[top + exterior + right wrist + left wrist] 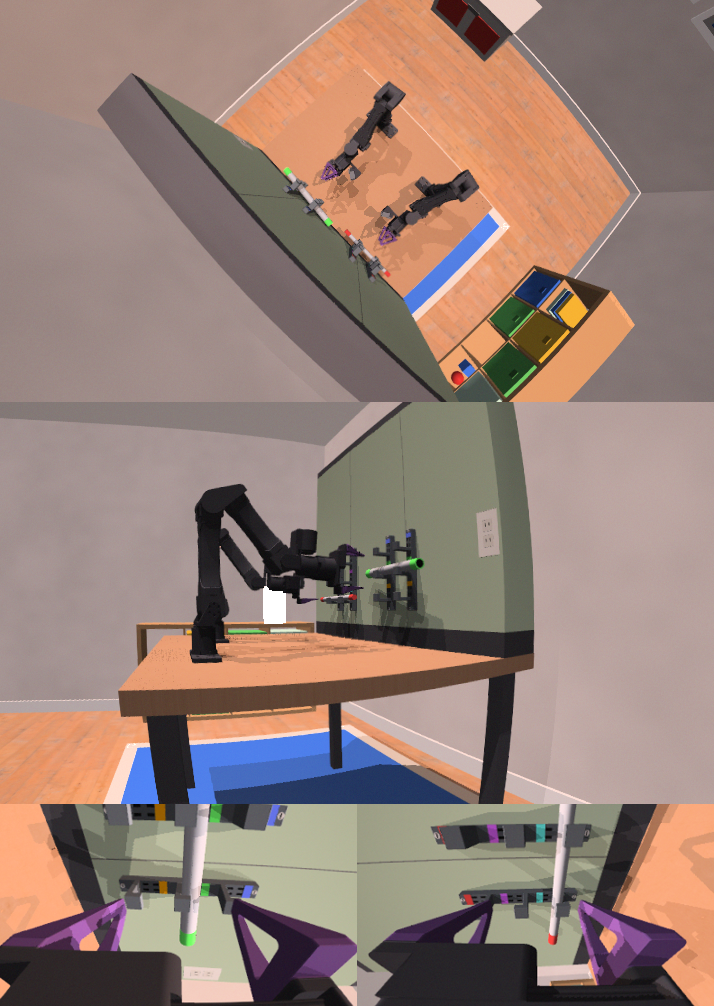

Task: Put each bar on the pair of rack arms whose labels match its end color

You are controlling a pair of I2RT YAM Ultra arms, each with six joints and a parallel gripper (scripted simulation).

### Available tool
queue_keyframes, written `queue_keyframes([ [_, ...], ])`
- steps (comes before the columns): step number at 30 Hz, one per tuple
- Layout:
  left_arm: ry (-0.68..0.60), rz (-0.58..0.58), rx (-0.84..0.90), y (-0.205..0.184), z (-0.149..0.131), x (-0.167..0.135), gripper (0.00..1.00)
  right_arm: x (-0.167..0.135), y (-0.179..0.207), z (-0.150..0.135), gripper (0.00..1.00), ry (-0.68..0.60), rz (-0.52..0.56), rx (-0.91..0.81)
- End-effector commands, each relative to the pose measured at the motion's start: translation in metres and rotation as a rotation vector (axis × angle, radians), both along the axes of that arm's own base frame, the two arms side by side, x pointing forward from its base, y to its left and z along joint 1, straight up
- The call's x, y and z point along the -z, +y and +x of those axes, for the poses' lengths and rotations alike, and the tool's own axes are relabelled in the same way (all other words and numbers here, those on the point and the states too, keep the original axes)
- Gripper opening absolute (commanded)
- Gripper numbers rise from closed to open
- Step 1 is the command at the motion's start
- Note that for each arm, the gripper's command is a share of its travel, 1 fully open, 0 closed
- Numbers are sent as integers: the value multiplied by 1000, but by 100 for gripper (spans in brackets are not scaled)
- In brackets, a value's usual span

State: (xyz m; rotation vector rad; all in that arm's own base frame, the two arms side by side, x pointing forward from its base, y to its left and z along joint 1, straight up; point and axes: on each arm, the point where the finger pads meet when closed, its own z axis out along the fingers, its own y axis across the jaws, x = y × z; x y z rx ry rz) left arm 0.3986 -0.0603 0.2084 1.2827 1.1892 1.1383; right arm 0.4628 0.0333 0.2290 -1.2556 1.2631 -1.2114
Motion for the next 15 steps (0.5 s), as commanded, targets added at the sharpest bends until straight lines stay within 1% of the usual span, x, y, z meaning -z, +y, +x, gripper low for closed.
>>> queue_keyframes([
  [1, -51, -11, -5, 3, 5, -12, 100, -17, 1, -5, 100, -38, 18, 2],
  [15, -51, -11, -5, 3, 11, -1, 100, -17, 1, -5, 100, -37, 18, 2],
])
